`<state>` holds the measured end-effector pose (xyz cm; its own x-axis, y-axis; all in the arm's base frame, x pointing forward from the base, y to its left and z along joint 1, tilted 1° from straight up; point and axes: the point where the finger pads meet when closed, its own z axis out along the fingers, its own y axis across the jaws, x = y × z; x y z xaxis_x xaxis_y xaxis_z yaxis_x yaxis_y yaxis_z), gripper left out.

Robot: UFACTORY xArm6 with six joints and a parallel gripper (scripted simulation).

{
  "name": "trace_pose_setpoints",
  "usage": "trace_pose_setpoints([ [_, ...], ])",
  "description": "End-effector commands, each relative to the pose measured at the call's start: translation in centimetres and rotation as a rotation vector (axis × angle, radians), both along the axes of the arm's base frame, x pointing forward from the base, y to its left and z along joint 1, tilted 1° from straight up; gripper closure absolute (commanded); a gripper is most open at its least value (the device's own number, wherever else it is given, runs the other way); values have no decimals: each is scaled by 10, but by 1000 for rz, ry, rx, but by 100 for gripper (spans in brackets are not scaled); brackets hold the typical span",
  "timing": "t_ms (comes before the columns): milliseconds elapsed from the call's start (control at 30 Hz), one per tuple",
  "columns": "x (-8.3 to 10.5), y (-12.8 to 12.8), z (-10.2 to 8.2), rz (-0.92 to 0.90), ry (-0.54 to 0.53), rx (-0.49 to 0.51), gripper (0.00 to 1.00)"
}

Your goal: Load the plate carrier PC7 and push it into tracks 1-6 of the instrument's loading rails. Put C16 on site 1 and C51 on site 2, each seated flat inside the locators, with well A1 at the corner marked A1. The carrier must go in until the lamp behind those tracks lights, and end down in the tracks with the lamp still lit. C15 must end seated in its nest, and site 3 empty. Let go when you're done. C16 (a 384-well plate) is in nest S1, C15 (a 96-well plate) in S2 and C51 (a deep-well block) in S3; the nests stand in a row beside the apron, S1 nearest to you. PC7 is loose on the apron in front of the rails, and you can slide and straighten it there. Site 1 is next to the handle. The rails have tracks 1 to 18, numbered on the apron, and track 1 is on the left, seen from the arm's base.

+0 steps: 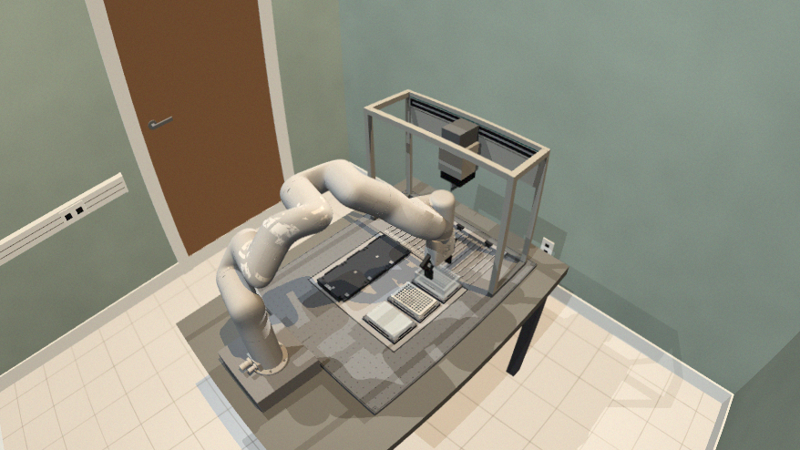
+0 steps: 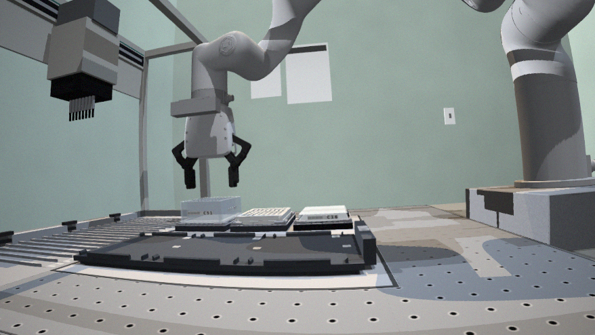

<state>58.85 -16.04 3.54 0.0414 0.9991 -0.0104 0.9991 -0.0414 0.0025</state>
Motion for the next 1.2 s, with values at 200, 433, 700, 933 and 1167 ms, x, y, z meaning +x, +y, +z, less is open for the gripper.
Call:
trace_pose_setpoints([
  [200, 2, 0, -4, 0, -5, -1, 0],
  [433, 2, -1, -8, 0, -5, -1, 0],
  [700, 2, -1, -12, 0, -5, -1, 0],
  [933, 2, -1, -17, 0, -5, -1, 0],
  [1167, 2, -1, -20, 0, -5, -1, 0],
])
